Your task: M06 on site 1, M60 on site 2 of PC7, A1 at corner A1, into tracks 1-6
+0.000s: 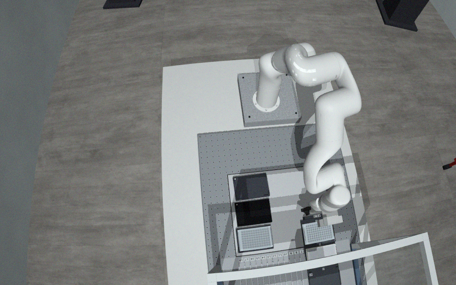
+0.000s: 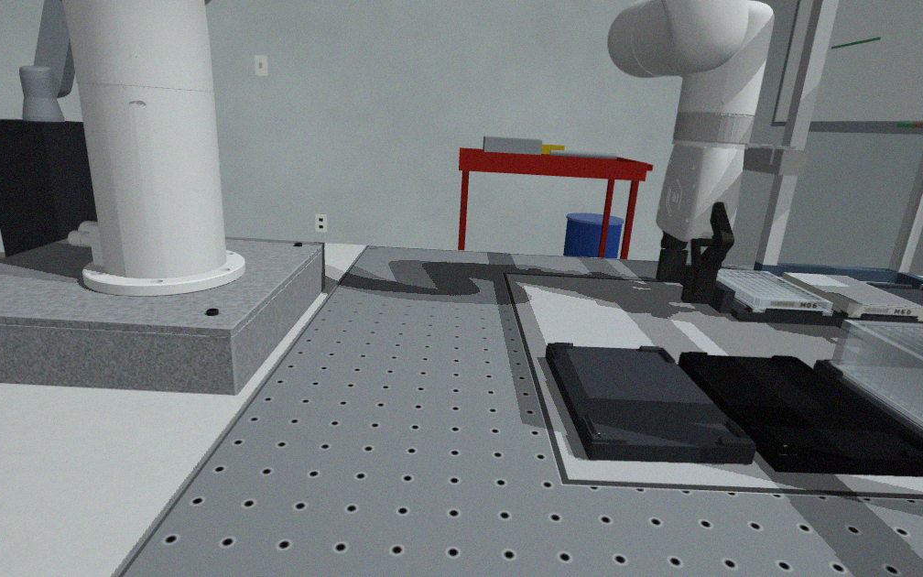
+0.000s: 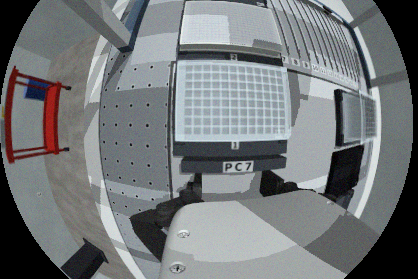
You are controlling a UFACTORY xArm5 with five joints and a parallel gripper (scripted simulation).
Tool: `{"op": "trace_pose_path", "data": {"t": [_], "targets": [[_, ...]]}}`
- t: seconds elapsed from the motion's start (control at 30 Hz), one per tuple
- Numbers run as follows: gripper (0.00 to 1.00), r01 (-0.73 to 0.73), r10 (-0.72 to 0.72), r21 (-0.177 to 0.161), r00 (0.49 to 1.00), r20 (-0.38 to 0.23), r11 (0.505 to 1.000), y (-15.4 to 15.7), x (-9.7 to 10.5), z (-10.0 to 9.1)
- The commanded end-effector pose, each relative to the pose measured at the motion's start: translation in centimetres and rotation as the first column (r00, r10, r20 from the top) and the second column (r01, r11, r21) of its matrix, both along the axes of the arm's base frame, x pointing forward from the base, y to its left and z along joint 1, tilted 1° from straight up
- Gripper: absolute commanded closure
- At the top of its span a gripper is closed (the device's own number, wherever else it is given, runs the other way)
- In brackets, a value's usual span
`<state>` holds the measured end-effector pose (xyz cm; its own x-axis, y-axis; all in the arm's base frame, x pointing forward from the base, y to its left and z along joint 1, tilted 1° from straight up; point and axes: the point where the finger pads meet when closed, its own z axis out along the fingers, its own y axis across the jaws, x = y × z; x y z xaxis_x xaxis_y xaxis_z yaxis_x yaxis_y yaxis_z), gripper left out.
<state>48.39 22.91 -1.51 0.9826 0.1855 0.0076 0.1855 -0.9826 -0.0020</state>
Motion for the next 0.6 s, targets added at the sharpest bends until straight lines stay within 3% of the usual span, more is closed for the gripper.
{"op": "trace_pose_path", "data": {"t": [0.0,0.33,0.57], "targets": [[0.19,-0.001,0.001,-0.001,1.0,-0.001,1.0,0.0,-0.2,0.0],[0.19,-0.001,0.001,-0.001,1.0,-0.001,1.0,0.0,-0.2,0.0],[0.19,-0.001,0.001,0.0,1.0,-0.001,1.0,0.0,-0.2,1.2]]}}
